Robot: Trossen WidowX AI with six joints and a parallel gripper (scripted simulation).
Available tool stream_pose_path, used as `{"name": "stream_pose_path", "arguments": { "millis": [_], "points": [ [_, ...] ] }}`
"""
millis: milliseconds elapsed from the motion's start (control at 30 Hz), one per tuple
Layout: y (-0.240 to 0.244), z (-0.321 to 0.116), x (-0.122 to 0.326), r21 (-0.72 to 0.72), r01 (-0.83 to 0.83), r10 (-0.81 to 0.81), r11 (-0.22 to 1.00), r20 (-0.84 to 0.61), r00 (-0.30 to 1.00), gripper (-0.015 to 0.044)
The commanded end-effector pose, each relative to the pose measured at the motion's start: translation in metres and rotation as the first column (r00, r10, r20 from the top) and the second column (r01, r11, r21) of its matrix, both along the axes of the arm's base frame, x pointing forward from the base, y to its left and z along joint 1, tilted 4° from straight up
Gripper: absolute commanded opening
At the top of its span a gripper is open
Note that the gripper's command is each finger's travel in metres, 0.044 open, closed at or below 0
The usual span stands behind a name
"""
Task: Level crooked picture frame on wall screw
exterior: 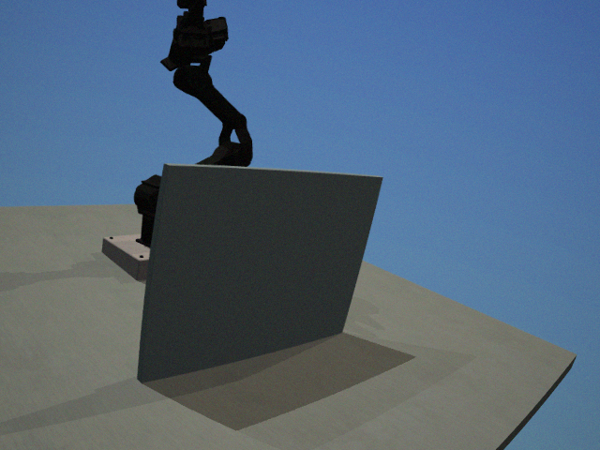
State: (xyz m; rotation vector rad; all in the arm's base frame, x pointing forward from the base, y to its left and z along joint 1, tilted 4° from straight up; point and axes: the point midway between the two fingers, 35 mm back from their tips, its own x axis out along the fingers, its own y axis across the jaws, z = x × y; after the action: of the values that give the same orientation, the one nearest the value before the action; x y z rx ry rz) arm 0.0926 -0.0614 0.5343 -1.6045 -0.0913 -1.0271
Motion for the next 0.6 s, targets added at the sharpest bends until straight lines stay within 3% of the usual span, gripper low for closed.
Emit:
{"name": "stream_pose_path", "arguments": {
  "millis": [0,133,267,400,567],
  "points": [
    [-0.036,-0.065,0.016,0.456,-0.425,0.338,0.782,0.262,0.904,0.0260],
    [-0.046,-0.107,0.030,0.625,-0.637,0.402,0.451,0.494,0.771,0.0260],
    [-0.050,-0.148,0.044,0.661,-0.744,0.338,0.097,0.681,0.649,0.0260],
    [-0.050,-0.188,0.058,0.589,-0.772,0.183,-0.241,0.808,0.559,0.0260],
    [-0.042,-0.239,0.074,0.366,-0.721,-0.094,-0.588,0.855,0.511,0.0260]
  ]
}}
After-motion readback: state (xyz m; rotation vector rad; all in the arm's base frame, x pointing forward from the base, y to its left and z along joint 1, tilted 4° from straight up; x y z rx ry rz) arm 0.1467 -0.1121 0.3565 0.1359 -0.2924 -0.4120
